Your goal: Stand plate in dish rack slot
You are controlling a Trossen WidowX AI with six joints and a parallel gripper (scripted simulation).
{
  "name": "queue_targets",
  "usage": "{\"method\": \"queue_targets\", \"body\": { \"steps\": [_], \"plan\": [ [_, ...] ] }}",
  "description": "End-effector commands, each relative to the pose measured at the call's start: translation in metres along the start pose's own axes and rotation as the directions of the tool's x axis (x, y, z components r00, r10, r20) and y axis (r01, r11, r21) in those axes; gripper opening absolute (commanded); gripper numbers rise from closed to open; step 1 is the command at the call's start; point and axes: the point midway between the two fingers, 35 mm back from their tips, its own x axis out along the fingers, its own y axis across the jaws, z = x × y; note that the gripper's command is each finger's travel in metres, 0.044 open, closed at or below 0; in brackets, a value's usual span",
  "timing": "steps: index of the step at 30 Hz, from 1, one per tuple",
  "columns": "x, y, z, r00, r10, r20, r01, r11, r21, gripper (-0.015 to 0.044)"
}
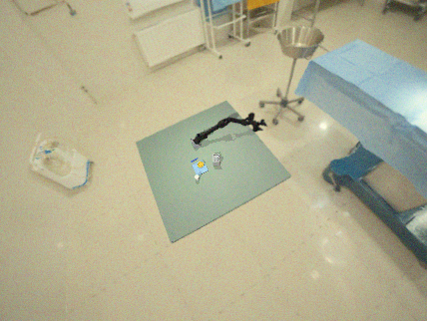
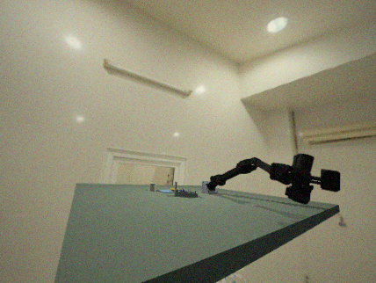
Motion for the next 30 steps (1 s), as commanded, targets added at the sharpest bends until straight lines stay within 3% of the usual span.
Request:
{"method": "queue_targets", "body": {
  "steps": [1, 11, 30],
  "plan": [
    [0.001, 0.001, 0.0, 1.0, 0.001, 0.0, -0.001, 1.0, -0.001, 0.04],
    [0.031, 0.038, 0.007, 0.998, 0.058, -0.012, -0.059, 0.997, -0.044, 0.04],
    [0.09, 0.124, 0.054, 0.985, 0.137, 0.106, -0.126, 0.987, -0.102, 0.04]
  ]
}}
